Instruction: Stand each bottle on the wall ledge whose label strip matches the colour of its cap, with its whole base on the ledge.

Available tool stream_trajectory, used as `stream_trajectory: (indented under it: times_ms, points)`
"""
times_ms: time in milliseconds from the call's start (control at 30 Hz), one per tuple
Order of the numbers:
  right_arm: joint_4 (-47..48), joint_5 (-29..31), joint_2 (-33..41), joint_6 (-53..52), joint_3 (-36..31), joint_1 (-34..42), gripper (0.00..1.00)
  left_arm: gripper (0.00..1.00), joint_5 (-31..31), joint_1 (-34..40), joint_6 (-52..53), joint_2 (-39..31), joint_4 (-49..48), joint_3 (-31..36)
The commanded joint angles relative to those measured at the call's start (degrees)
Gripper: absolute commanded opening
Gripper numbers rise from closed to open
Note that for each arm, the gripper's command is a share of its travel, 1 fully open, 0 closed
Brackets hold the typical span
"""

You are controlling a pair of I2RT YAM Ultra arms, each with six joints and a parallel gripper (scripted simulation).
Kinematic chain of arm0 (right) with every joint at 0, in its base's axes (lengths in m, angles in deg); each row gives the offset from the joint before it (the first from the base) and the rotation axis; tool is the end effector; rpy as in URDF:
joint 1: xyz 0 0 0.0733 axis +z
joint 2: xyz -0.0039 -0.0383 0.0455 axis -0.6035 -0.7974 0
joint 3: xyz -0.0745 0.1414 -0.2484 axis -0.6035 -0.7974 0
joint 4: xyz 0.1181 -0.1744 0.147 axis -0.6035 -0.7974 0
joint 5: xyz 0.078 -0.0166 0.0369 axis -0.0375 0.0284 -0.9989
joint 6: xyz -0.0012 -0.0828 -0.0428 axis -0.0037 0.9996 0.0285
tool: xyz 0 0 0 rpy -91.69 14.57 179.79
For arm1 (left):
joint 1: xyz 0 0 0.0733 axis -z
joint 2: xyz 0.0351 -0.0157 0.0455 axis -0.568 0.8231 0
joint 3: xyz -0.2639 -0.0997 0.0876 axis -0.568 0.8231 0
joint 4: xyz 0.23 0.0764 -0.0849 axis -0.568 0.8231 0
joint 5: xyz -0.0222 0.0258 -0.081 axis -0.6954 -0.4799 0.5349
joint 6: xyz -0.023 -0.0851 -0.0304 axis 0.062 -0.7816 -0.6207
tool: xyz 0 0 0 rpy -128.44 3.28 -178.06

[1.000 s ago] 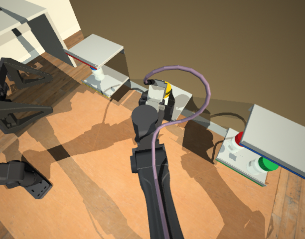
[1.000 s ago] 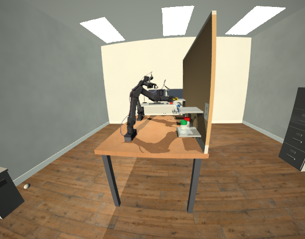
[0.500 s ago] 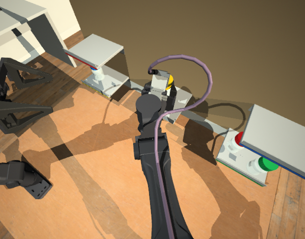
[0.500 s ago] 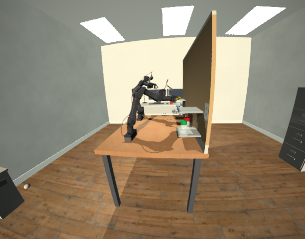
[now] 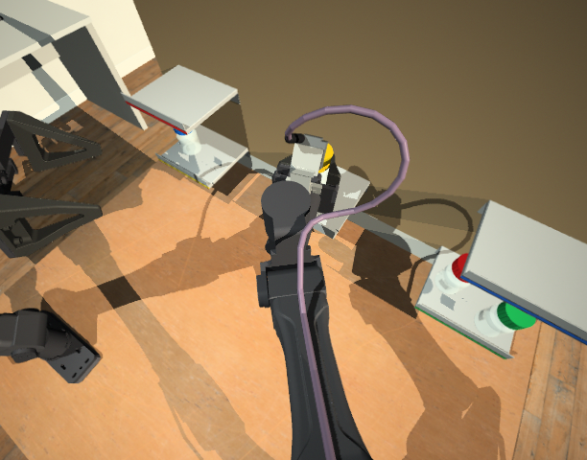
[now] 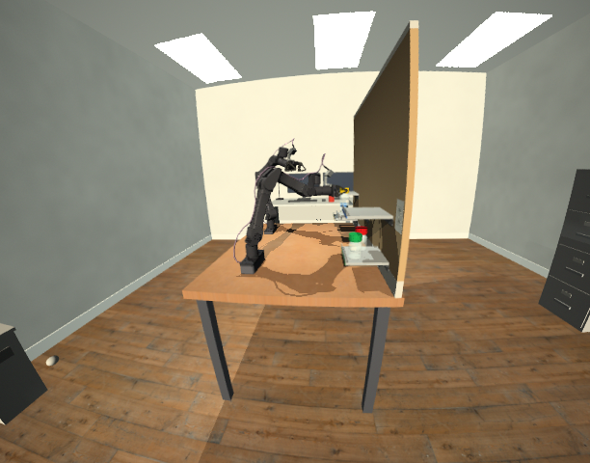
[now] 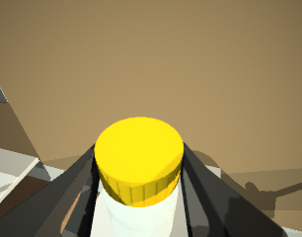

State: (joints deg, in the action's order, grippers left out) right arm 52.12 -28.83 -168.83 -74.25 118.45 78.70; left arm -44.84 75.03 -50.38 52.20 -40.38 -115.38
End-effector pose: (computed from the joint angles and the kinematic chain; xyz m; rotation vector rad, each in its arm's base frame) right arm 0.3970 0.3082 0.3280 -0.2378 1.5736 0.2500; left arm 0.1915 -0.1577 0.5083 0.5912 1.8344 -0.4797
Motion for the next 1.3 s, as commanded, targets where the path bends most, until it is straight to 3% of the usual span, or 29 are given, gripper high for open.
stream_trajectory:
  times_ms: [0,200,1267]
  points:
    - [5.0,-0.6,0.3,0.0,1.6,-0.3,0.5,1.0,-0.4,0.3,-0.2,-0.1,0.9,-1.0]
    - [8.7,-0.7,-0.8,0.2,-1.0,-0.5,0.5,1.0,-0.4,0.3,-0.2,-0.1,0.9,-1.0]
    - [8.4,-0.3,-1.3,0.1,-2.1,-0.3,0.5,1.0,-0.4,0.3,-0.2,-0.1,0.9,-1.0]
